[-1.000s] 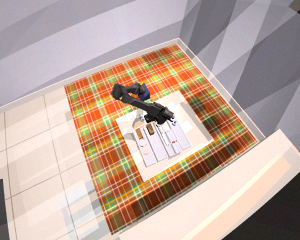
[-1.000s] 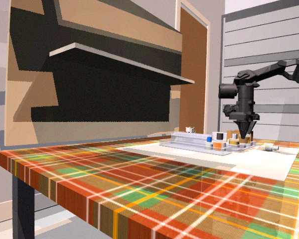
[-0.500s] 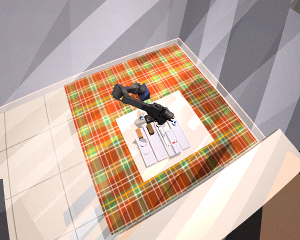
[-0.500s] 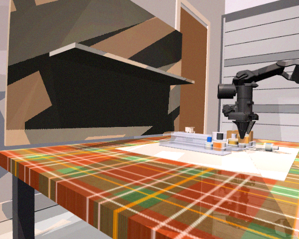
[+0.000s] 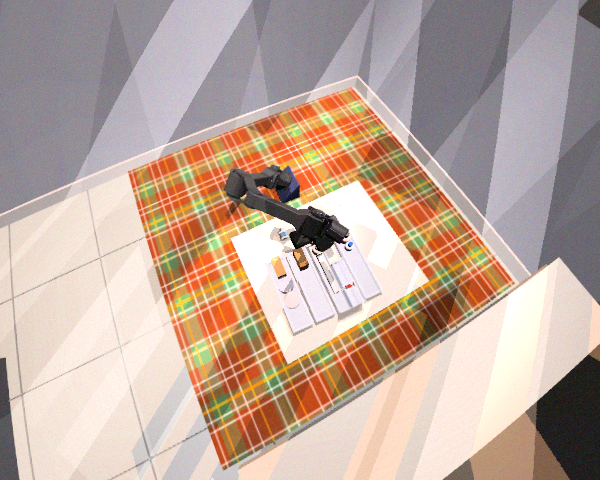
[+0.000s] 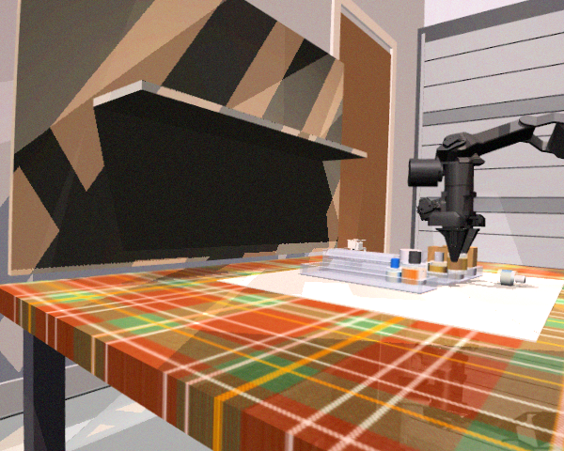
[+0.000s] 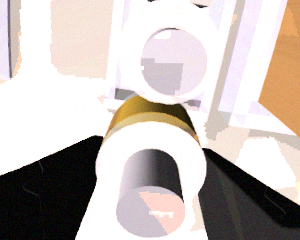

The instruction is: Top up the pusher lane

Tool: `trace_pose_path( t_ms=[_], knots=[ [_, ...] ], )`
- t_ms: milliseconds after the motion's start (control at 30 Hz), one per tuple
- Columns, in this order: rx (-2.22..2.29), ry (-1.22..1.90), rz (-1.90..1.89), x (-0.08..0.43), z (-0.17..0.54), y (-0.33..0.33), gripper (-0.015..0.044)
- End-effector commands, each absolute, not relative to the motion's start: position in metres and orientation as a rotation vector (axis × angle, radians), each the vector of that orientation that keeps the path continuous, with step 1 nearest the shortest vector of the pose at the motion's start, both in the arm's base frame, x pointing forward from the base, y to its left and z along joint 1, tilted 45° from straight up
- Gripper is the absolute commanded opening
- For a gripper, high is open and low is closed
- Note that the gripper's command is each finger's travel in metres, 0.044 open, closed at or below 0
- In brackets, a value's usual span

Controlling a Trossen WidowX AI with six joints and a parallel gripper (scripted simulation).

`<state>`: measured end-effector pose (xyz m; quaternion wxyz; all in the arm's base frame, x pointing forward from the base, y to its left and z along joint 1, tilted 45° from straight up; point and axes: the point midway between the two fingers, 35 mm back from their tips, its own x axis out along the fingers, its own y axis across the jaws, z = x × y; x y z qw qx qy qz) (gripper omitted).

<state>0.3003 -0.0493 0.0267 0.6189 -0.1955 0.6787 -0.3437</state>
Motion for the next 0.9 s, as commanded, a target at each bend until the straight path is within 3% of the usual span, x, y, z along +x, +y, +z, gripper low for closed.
trace_pose_path(
  t_ms=[0, 867],
  knots=[
    [-0.442, 1.531, -0.795, 0.31, 0.0291, -0.0504, 0.0],
    [-0.442, 1.53, -0.795, 0.3192, 0.0304, -0.0524, 0.0]
  ],
)
